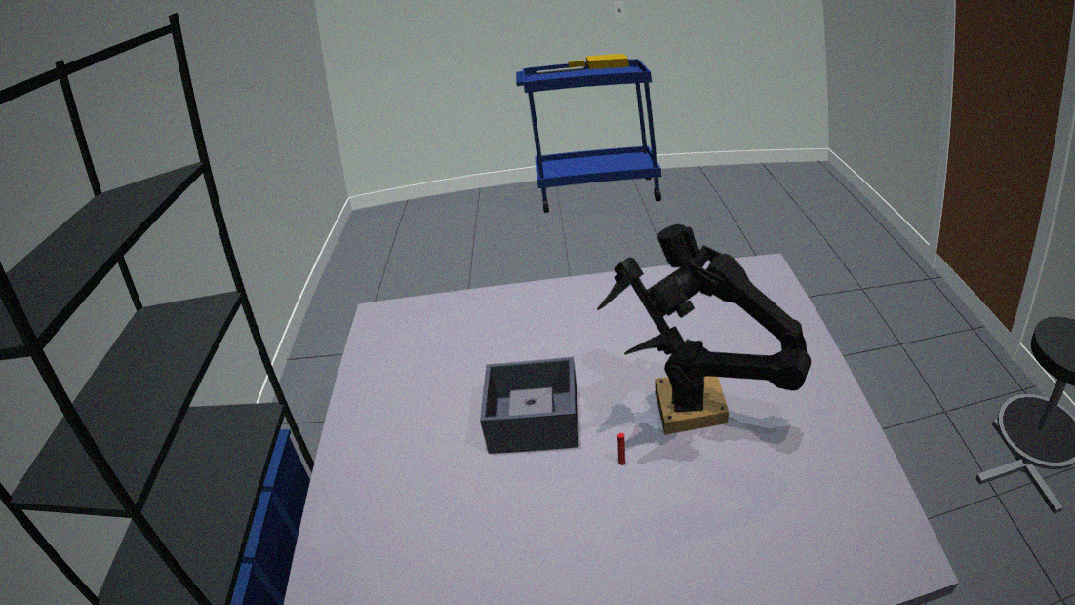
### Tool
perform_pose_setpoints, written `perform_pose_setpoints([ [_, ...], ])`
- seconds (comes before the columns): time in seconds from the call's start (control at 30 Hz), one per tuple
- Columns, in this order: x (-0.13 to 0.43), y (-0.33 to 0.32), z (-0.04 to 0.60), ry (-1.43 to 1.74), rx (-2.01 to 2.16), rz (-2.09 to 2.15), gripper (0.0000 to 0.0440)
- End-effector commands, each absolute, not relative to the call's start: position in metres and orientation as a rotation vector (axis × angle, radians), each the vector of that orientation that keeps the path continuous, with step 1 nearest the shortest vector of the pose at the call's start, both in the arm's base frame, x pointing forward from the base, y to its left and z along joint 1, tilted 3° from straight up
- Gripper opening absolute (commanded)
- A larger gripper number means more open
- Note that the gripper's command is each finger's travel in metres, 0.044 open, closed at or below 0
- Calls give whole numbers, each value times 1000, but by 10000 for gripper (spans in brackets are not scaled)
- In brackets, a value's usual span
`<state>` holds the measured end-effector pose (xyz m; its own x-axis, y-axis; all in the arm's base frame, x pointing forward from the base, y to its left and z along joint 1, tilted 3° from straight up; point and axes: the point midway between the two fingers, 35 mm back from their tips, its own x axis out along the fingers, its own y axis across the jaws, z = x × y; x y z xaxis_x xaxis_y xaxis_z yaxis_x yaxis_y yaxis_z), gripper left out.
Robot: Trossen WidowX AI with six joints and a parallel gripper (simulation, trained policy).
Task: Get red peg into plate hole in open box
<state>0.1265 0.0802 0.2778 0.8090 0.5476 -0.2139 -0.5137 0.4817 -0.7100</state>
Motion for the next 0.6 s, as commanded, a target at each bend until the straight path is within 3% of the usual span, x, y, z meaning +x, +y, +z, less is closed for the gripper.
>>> perform_pose_setpoints([
  [0.0,130,78,273,40,-724,651,440],
  [0.57,141,70,244,404,-251,612,440],
])
